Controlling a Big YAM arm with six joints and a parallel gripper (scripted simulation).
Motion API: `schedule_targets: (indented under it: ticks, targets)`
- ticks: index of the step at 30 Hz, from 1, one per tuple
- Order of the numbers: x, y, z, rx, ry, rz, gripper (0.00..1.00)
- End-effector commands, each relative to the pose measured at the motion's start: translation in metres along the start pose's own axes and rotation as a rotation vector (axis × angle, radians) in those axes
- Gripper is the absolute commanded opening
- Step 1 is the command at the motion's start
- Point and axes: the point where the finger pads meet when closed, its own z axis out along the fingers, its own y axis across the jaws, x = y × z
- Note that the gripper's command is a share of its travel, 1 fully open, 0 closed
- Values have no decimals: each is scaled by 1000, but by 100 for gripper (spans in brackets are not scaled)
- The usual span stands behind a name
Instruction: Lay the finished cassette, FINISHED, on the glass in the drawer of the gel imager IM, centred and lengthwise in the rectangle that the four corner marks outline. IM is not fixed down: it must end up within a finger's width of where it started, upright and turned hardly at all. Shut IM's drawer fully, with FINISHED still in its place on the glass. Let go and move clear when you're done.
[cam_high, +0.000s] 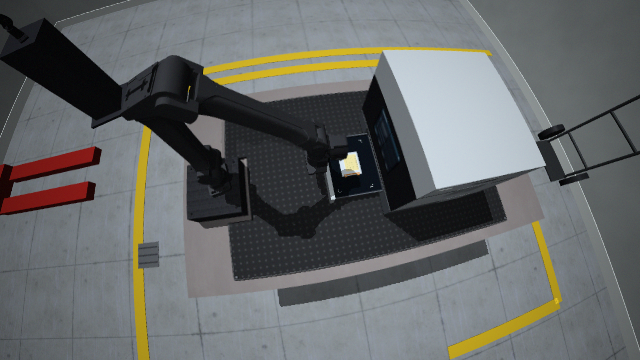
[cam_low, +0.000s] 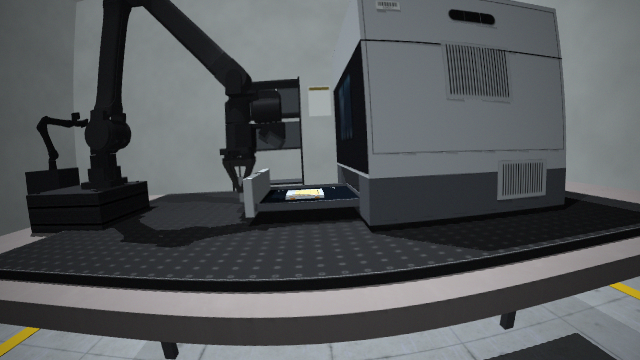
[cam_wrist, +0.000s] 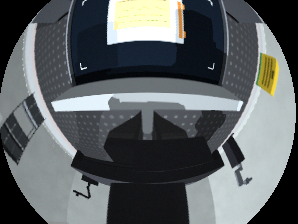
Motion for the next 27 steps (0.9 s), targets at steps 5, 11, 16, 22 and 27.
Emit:
schedule_targets:
  ticks: [5, 11, 16, 22, 27]
  targets:
    - [-13, 0, -7, -1, -31, 2, 8]
    - [-13, 0, -7, -1, -31, 2, 8]
    - [-13, -2, -7, -4, -169, 3, 8]
    - [-40, -1, -8, -3, -181, 3, 8]
    - [-44, -1, -8, -3, -181, 3, 8]
